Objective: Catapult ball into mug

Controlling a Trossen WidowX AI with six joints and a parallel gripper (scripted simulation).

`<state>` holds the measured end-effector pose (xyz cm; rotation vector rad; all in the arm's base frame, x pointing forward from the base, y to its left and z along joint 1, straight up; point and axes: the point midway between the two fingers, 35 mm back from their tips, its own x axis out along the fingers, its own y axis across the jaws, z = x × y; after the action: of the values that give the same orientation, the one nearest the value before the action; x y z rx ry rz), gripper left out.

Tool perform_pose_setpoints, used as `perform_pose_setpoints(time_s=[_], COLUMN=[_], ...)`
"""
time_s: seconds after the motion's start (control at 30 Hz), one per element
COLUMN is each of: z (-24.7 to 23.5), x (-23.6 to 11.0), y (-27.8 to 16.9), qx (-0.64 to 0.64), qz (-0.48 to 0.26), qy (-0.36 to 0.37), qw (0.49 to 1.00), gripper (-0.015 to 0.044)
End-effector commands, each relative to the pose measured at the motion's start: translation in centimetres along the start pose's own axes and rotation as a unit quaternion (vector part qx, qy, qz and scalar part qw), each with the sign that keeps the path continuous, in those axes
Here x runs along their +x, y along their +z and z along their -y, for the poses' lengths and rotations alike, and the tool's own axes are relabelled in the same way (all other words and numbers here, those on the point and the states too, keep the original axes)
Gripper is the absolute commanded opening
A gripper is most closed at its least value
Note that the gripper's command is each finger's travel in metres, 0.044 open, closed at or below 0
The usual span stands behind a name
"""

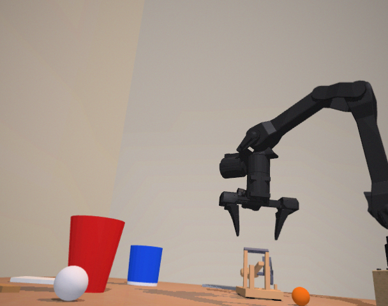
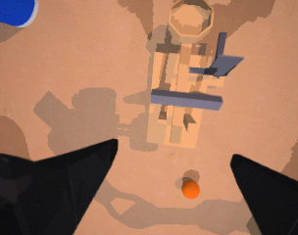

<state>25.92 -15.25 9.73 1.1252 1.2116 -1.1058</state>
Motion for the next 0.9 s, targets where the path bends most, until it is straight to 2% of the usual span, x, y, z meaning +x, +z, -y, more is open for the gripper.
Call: perform_pose_setpoints(time_s=[0.0,0.13,0.43,0.87], z=[0.04,0.05,0.09,0.15], x=[0.45,0.44,0.36,0.25], y=[-0.03,-0.04,-0.09,-0.17], qx=[0.000,-0.011,-0.163,-0.379], qz=[-0.002,-0.002,-0.003,-0.004], qy=[-0.003,-0.003,-0.003,-0.002], qw=[1.000,1.000,0.987,0.925], gripper=[0.0440,0.0440,0.0440,0.0440])
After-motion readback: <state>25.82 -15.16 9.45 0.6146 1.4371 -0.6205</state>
